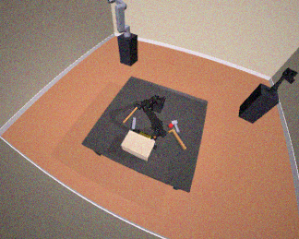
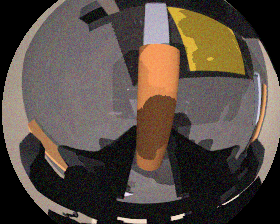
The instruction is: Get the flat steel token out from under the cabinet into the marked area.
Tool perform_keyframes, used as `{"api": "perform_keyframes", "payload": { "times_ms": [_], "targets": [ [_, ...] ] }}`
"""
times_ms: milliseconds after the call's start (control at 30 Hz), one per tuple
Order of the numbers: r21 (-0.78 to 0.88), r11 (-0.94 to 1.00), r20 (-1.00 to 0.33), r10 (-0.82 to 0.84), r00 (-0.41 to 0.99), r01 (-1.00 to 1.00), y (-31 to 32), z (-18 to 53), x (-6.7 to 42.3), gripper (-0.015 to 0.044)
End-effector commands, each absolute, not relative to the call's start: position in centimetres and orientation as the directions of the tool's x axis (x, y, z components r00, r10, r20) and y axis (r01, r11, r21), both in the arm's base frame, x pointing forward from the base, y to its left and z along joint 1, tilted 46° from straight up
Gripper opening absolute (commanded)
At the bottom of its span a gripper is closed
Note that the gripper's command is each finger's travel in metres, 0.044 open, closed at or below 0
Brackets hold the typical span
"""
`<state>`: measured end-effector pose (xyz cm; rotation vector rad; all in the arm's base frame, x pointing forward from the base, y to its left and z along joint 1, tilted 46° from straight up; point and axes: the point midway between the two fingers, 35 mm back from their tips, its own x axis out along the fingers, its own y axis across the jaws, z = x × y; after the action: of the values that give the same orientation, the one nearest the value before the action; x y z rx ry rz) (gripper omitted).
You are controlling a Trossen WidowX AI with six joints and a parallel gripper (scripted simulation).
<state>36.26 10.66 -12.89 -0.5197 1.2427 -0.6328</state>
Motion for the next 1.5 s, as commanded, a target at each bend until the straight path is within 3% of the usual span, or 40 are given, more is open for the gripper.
{"api": "perform_keyframes", "payload": {
  "times_ms": [0,1467],
  "targets": [
    [-0.675,0.721,-0.695,-0.693,0.191,0.157,10.6,-13.1,35.5,0.0],
    [-0.675,0.722,-0.697,-0.692,0.189,0.155,10.8,-15.0,29.5,0.0]
  ]
}}
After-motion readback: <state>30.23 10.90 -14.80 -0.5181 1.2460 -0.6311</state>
